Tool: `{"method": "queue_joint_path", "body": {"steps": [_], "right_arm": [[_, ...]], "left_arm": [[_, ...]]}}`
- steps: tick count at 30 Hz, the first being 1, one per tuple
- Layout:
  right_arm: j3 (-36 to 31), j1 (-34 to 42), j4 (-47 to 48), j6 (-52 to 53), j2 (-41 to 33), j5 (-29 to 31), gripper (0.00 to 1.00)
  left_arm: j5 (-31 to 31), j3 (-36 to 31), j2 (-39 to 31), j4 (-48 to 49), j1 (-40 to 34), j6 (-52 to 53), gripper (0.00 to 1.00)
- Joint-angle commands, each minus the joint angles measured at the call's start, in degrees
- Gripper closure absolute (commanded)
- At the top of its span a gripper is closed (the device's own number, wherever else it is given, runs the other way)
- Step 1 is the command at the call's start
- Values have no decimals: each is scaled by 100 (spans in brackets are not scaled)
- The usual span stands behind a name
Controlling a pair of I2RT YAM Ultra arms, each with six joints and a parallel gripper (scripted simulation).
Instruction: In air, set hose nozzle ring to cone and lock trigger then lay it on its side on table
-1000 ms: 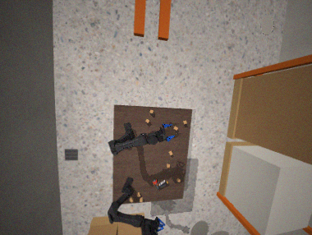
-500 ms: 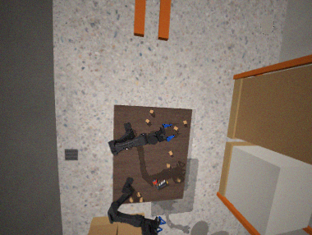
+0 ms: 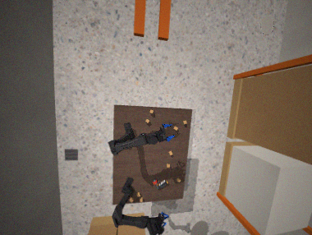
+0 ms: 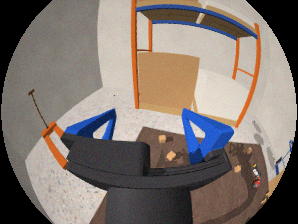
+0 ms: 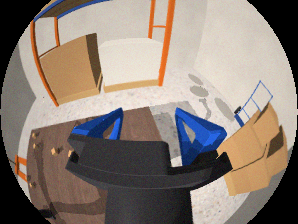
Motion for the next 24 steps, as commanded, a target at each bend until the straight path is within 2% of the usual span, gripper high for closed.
{"method": "queue_joint_path", "body": {"steps": [1,6,8,24], "right_arm": [[522,141,-642,-280,333,-94,23],[1065,303,-1350,-532,964,-149,23],[1065,303,-1350,-532,964,-149,23],[2764,805,-3526,-1308,2901,-328,23]], "left_arm": [[30,111,-48,4,4,-50,0],[30,111,-48,4,4,-50,0],[30,111,-48,4,4,-50,0],[30,111,-48,4,4,-50,0]]}}
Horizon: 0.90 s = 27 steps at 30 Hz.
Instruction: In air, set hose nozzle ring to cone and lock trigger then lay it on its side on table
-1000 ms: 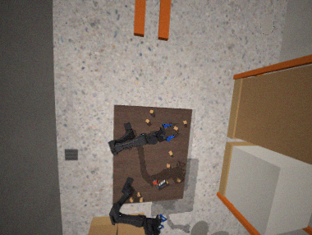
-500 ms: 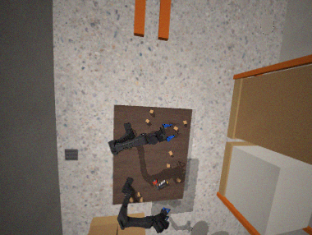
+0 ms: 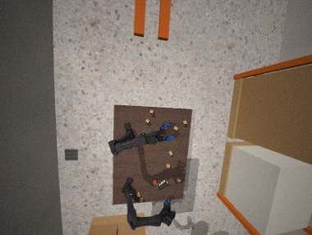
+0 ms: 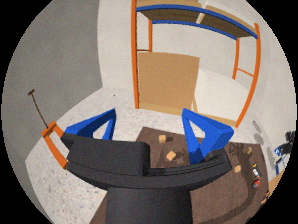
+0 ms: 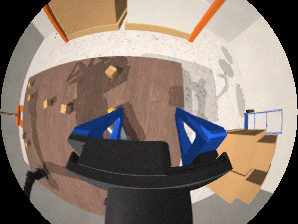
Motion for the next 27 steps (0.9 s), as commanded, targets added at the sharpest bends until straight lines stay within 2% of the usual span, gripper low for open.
{"method": "queue_joint_path", "body": {"steps": [1,16,18,27], "right_arm": [[335,79,-488,-191,58,-81,23],[2094,608,-2794,-1017,2096,-280,23],[2094,608,-2794,-1017,2096,-280,23],[3191,883,-4082,-1446,3253,-363,23]], "left_arm": [[30,111,-48,4,4,-50,0],[30,111,-48,4,4,-50,0],[30,111,-48,4,4,-50,0],[30,111,-48,4,4,-50,0]]}}
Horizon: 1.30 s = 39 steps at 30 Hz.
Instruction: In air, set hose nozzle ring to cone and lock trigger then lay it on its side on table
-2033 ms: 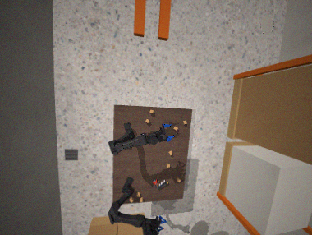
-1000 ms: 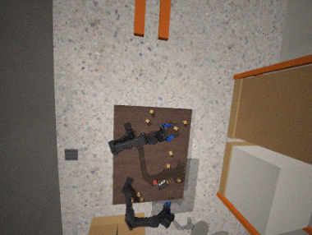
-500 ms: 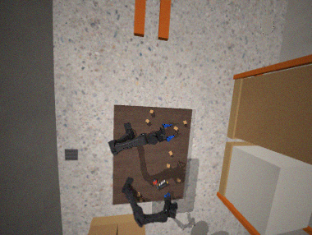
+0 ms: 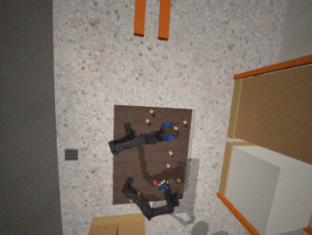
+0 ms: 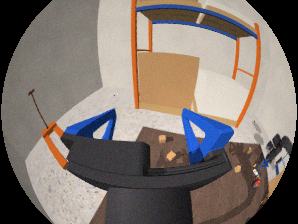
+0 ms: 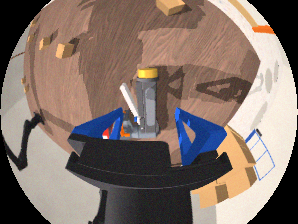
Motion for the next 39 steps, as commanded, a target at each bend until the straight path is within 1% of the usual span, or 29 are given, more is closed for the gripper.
{"method": "queue_joint_path", "body": {"steps": [1,4,11,12,13,22,25,26,28,39], "right_arm": [[493,121,-581,-214,161,-107,23],[644,70,-603,-199,206,-100,23],[620,178,-511,-154,186,-104,23],[500,180,-259,-106,152,-106,23],[181,161,-231,-92,178,-103,23],[-173,160,132,-72,129,-99,23],[-96,164,48,-91,117,-100,23],[-260,167,210,-67,161,-99,23],[-353,221,283,-63,158,-99,23],[-699,196,669,-39,131,-96,23]], "left_arm": [[30,111,-48,4,4,-50,0],[30,111,-48,4,4,-50,0],[30,111,-48,4,4,-50,0],[30,111,-48,4,4,-50,0],[30,111,-48,4,4,-50,0],[30,111,-48,4,4,-50,0],[30,111,-48,4,4,-50,0],[30,111,-48,4,4,-50,0],[30,111,-48,4,4,-50,0],[30,111,-48,4,4,-50,0]]}}
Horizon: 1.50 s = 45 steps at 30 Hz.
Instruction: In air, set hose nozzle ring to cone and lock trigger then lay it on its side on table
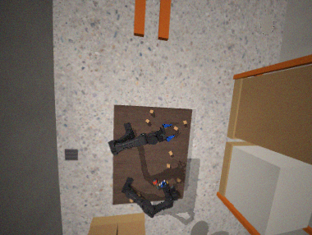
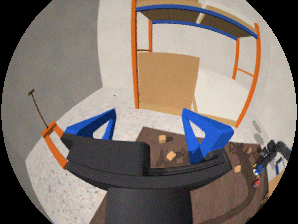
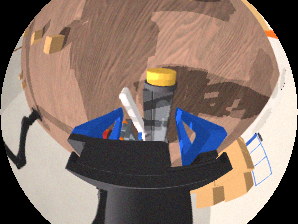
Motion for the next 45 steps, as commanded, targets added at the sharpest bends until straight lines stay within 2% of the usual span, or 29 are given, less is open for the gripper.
{"method": "queue_joint_path", "body": {"steps": [1,7,10,14,15,37,39,45], "right_arm": [[-13,39,158,11,-216,-48,23],[-294,85,381,42,-123,-47,23],[4,-17,318,-4,-160,-45,23],[44,2,316,2,-181,-45,23],[41,0,321,2,-197,-45,64],[172,4,6,11,-206,-45,64],[350,6,-305,-12,-88,-48,64],[612,6,-460,-22,-167,-54,64]], "left_arm": [[30,111,-48,4,4,-50,0],[30,111,-48,4,4,-50,0],[30,111,-48,4,4,-50,0],[30,111,-48,4,4,-50,0],[30,111,-48,4,4,-50,0],[30,111,-48,4,4,-50,0],[30,111,-48,4,4,-50,0],[30,111,-48,4,4,-50,0]]}}
